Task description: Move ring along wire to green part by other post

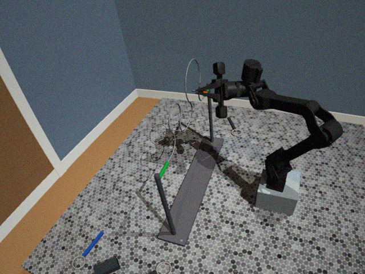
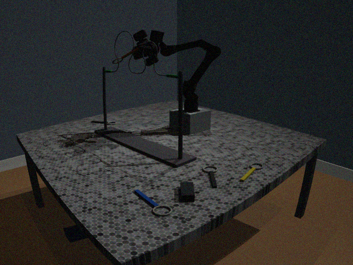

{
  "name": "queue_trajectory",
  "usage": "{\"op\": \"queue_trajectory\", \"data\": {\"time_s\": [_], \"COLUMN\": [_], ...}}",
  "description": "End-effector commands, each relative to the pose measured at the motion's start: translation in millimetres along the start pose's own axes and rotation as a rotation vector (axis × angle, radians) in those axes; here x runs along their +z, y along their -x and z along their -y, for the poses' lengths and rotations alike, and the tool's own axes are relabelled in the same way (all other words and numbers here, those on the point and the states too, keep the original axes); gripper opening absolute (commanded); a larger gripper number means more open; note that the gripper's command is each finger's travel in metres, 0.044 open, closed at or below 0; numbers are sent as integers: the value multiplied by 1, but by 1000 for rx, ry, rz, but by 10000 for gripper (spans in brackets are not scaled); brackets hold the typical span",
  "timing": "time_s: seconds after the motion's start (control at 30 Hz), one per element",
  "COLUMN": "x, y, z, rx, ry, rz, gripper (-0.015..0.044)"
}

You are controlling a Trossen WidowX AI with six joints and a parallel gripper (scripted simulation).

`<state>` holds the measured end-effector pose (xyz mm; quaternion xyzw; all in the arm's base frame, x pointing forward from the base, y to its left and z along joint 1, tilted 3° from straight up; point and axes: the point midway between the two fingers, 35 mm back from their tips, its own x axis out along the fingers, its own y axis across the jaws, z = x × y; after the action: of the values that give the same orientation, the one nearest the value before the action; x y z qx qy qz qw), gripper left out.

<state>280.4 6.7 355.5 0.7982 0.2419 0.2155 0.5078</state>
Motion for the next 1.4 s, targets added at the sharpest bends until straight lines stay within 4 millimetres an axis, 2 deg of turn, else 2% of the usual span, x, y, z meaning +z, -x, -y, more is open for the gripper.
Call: {"op": "queue_trajectory", "data": {"time_s": [0.0, 0.6, 1.37], "x": [-1, 1, 1], "y": [-1, 3, 4], "z": [-10, -31, -31], "rx": [22, 54, -4], "ry": [-17, -78, 31], "rz": [6, -2, 12], "gripper": [-150, -150, -150]}}
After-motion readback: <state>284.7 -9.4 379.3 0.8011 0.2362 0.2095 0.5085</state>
